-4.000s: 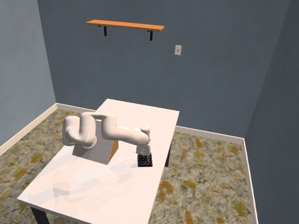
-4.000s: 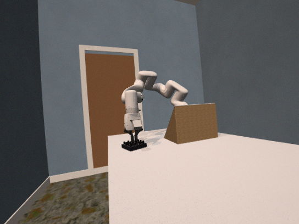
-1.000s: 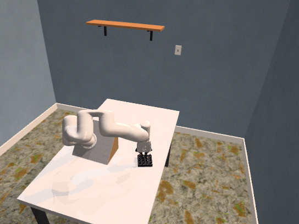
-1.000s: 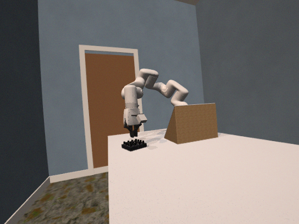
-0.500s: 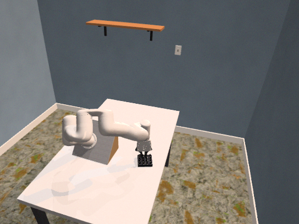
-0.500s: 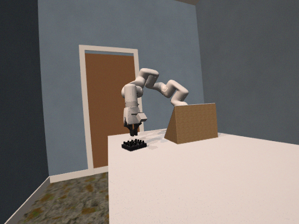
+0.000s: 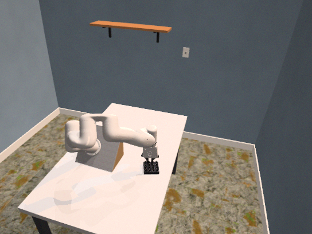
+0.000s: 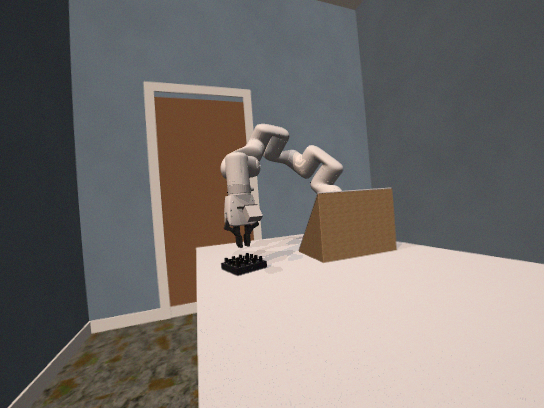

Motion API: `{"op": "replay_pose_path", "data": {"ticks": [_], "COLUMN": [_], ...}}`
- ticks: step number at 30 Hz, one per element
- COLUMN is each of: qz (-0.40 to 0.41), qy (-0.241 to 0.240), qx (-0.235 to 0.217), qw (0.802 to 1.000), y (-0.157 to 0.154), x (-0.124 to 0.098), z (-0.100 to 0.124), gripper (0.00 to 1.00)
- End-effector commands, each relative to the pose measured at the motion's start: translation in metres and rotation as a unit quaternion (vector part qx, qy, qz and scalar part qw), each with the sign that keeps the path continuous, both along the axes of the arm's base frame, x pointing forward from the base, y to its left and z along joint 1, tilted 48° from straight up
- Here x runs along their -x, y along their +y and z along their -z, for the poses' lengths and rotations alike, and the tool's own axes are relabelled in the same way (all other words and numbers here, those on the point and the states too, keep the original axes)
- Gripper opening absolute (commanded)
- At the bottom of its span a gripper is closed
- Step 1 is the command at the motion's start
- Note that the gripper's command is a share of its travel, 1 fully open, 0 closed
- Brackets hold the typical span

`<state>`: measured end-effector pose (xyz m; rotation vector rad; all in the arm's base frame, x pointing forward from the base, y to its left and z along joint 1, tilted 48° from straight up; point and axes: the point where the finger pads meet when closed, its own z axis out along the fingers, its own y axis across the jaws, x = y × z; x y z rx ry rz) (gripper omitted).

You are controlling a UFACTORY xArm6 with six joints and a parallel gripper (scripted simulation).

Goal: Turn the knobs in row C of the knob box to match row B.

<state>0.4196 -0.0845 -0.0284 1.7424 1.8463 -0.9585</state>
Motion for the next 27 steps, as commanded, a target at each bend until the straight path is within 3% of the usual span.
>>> {"op": "replay_pose_path", "data": {"ticks": [1,3,5,11,18,20,21,27], "qz": [0.050,0.050,0.089,0.144,0.216,0.216,0.243,0.294], "qy": [-0.059,-0.059,-0.101,-0.161,-0.239,-0.239,-0.268,-0.323], "qx": [0.013,0.013,0.021,0.033,0.049,0.049,0.055,0.066], "qw": [0.997,0.997,0.991,0.976,0.946,0.946,0.931,0.897], "y": [0.0021,0.0021,0.0030,0.0042,0.0060,0.0060,0.0066,0.0080], "x": [-0.0018,-0.0018,-0.0020,-0.0024,-0.0029,-0.0029,-0.0031,-0.0034], "z": [-0.0020,-0.0020,-0.0029,-0.0042,-0.0059,-0.0059,-0.0066,-0.0079], "gripper": [0.19,0.19,0.19,0.19,0.19,0.19,0.19,0.19]}}
